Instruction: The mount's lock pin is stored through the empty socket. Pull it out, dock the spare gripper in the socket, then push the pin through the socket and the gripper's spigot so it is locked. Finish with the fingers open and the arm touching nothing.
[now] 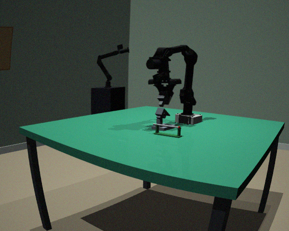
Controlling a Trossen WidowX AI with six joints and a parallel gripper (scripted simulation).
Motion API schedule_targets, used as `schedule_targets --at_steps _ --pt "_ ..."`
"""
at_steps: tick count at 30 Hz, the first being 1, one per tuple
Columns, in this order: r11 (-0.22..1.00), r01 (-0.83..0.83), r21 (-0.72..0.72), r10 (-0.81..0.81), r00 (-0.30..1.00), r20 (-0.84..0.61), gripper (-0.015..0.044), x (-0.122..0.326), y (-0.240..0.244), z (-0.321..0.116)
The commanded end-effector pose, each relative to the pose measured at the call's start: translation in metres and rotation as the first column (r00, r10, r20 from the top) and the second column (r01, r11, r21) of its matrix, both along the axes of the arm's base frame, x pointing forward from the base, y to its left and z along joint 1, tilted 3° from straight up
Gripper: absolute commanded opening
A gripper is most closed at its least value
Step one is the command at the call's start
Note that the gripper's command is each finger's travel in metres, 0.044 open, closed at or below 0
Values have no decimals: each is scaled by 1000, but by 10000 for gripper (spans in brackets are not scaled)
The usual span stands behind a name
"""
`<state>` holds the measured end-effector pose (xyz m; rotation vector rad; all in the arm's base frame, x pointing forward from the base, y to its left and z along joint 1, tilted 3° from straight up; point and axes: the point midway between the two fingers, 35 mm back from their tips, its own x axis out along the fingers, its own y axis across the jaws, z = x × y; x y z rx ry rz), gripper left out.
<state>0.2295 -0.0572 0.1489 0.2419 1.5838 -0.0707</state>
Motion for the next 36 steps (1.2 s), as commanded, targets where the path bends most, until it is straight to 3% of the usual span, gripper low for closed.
schedule_targets --at_steps 1,8,36 --pt "1000 -11 -12 10 999 -48 0 -3 6 7" --pt "999 -39 -23 36 991 -129 0 -10 17 17" --pt "999 -35 -34 30 993 -116 0 12 15 -14"
